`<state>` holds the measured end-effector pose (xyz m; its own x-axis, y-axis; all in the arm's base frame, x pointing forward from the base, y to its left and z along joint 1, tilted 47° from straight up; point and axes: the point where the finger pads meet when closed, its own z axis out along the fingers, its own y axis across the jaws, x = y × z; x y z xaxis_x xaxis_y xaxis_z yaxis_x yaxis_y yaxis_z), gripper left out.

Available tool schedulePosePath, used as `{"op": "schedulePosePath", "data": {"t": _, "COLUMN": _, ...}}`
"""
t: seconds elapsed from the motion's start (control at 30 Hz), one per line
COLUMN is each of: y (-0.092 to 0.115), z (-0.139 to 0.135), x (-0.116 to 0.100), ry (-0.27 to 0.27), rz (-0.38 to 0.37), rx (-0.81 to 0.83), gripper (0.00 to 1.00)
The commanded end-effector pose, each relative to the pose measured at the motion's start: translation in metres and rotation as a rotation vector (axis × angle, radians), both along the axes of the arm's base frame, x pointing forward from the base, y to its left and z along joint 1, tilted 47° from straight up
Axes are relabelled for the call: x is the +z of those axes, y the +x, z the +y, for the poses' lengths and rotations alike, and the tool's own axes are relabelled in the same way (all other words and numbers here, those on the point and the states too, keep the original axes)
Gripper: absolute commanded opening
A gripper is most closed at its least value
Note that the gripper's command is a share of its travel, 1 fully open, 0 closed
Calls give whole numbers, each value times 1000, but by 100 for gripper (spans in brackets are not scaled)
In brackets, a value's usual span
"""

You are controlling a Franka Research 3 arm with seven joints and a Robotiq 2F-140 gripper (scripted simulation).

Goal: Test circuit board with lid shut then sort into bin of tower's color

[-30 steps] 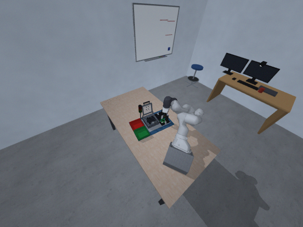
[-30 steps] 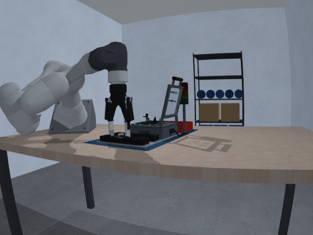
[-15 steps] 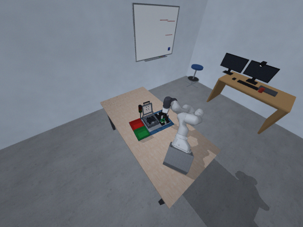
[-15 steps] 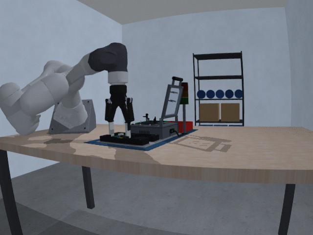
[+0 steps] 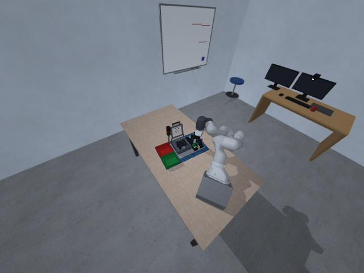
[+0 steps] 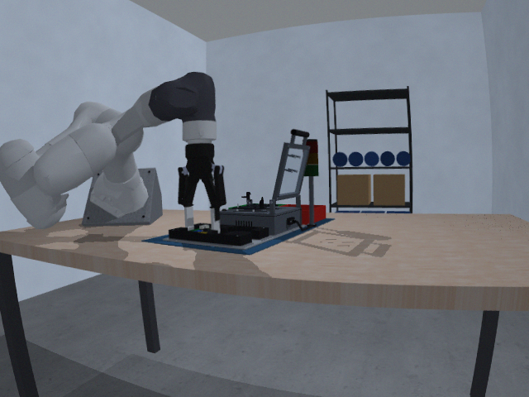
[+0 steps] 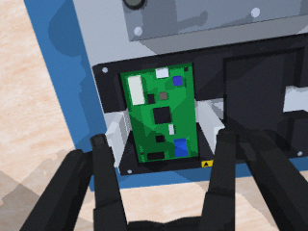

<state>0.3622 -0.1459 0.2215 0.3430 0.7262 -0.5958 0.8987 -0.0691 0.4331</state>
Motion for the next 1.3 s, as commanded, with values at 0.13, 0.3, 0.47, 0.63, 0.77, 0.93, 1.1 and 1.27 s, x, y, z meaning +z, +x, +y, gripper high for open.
{"op": "schedulePosePath", "data": {"t": 0.13, "y": 0, "z": 1, "x": -1, "ry": 1, "rz": 2, "rx": 5, "gripper": 54}}
{"op": "schedulePosePath", "data": {"t": 0.3, "y": 0, "z": 1, "x": -1, "ry": 1, "rz": 2, "rx": 5, "gripper": 54}}
{"op": "schedulePosePath", "data": {"t": 0.47, "y": 0, "z": 1, "x": -1, "ry": 1, "rz": 2, "rx": 5, "gripper": 51}}
{"op": "schedulePosePath", "data": {"t": 0.63, "y": 0, "z": 1, "x": -1, "ry": 1, "rz": 2, "rx": 5, "gripper": 51}}
{"op": "schedulePosePath", "data": {"t": 0.77, "y": 0, "z": 1, "x": -1, "ry": 1, "rz": 2, "rx": 5, "gripper": 51}}
{"op": "schedulePosePath", "data": {"t": 0.93, "y": 0, "z": 1, "x": -1, "ry": 1, "rz": 2, "rx": 5, "gripper": 49}}
{"op": "schedulePosePath", "data": {"t": 1.1, "y": 0, "z": 1, "x": -1, "ry": 1, "rz": 2, "rx": 5, "gripper": 49}}
{"op": "schedulePosePath", "data": {"t": 1.27, "y": 0, "z": 1, "x": -1, "ry": 1, "rz": 2, "rx": 5, "gripper": 47}}
